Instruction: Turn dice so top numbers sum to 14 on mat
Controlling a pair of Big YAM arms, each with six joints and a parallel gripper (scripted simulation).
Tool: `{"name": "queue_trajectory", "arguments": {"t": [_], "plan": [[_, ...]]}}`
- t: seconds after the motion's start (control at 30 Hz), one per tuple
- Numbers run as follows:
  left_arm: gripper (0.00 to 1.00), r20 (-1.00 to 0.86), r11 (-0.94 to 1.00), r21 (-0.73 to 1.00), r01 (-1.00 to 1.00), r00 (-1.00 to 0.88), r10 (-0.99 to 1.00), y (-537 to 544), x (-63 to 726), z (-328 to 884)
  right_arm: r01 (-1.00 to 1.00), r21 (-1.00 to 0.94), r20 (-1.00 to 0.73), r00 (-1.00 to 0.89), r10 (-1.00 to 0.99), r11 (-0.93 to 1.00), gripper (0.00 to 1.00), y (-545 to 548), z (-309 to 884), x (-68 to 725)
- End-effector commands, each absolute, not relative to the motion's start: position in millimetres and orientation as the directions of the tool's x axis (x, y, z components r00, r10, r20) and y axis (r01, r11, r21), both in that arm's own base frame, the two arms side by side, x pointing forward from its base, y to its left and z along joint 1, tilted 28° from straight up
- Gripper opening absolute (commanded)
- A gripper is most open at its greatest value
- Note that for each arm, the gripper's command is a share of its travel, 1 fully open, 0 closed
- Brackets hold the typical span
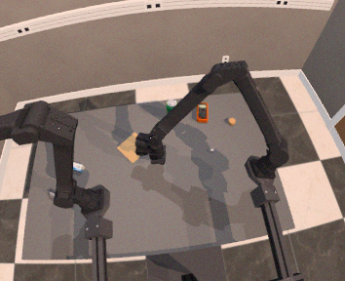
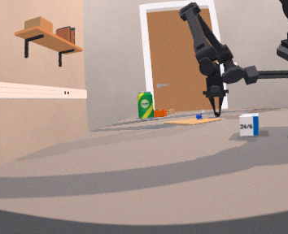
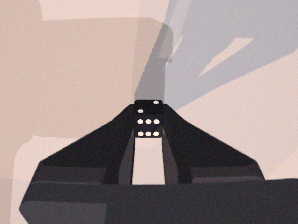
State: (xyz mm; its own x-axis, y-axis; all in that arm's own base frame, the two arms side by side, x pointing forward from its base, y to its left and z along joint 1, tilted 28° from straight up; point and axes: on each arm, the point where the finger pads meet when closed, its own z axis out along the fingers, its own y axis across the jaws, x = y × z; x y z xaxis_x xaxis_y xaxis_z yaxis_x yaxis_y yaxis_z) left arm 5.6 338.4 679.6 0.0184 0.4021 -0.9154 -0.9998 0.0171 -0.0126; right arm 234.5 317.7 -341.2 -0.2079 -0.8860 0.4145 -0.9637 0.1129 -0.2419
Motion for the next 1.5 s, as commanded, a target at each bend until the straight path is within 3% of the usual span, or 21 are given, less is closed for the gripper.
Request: {"name": "queue_trajectory", "arguments": {"t": [0.0, 0.5, 0.87, 1.17, 1.47], "plan": [[1.00, -0.892, 0.008, 0.000, -1.000, 0.004, 0.451, 322, 3, 697, -0.961, -0.253, 0.389, -0.204, -0.898, 0.109, 0.11, 338, -323, 233], [1.00, -0.892, 0.008, 0.000, -1.000, 0.004, 0.451, 322, 3, 697, -0.959, -0.259, 0.362, -0.208, -0.908, 0.116, 0.11, 389, -244, 222], [1.00, -0.892, 0.008, 0.000, -1.000, 0.004, 0.451, 322, 3, 697, -0.963, -0.244, 0.409, -0.207, -0.889, 0.112, 0.11, 365, -260, 218], [1.00, -0.892, 0.008, 0.000, -1.000, 0.004, 0.451, 322, 3, 697, -0.948, -0.270, 0.379, -0.268, -0.886, 0.171, 0.11, 396, -263, 246], [1.00, -0.892, 0.008, 0.000, -1.000, 0.004, 0.451, 322, 3, 697, -0.875, -0.341, 0.313, -0.451, -0.836, 0.344, 0.11, 485, -288, 322]]}}
